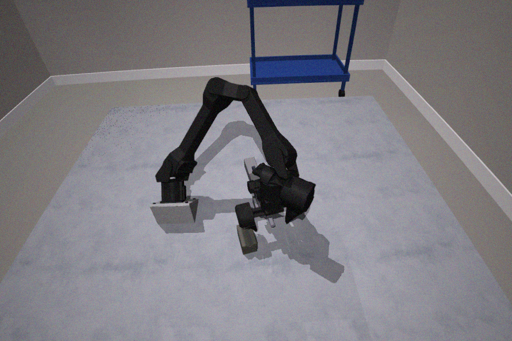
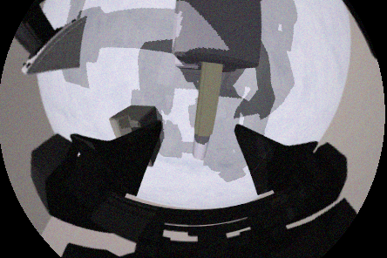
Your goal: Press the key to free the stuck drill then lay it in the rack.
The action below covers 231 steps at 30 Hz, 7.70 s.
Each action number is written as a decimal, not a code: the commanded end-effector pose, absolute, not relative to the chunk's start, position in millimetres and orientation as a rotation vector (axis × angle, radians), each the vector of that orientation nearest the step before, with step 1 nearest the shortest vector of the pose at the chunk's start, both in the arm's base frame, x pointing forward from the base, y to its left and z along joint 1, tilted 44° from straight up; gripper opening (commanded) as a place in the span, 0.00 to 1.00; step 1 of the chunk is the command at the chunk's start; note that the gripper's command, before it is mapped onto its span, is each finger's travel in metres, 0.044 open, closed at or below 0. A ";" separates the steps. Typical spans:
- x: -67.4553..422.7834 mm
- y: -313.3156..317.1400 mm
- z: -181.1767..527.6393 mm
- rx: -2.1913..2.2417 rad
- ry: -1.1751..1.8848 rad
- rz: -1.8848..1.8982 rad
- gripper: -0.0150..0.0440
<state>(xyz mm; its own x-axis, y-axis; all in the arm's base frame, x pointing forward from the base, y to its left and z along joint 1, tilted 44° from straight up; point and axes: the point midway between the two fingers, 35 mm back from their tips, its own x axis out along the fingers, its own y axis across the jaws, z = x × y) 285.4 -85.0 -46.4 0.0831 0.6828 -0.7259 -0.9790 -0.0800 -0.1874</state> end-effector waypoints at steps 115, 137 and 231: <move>293.7 -134.6 -75.2 -0.802 0.477 1.463 0.25; 292.6 -144.1 -63.2 -0.803 0.478 1.463 0.25; 223.2 -136.5 -113.9 -0.802 0.481 1.464 0.25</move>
<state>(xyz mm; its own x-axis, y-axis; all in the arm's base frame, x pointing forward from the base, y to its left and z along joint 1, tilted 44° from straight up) 223.2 -140.4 -111.4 0.0808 0.6778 -0.7308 -0.9793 -0.0827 -0.1850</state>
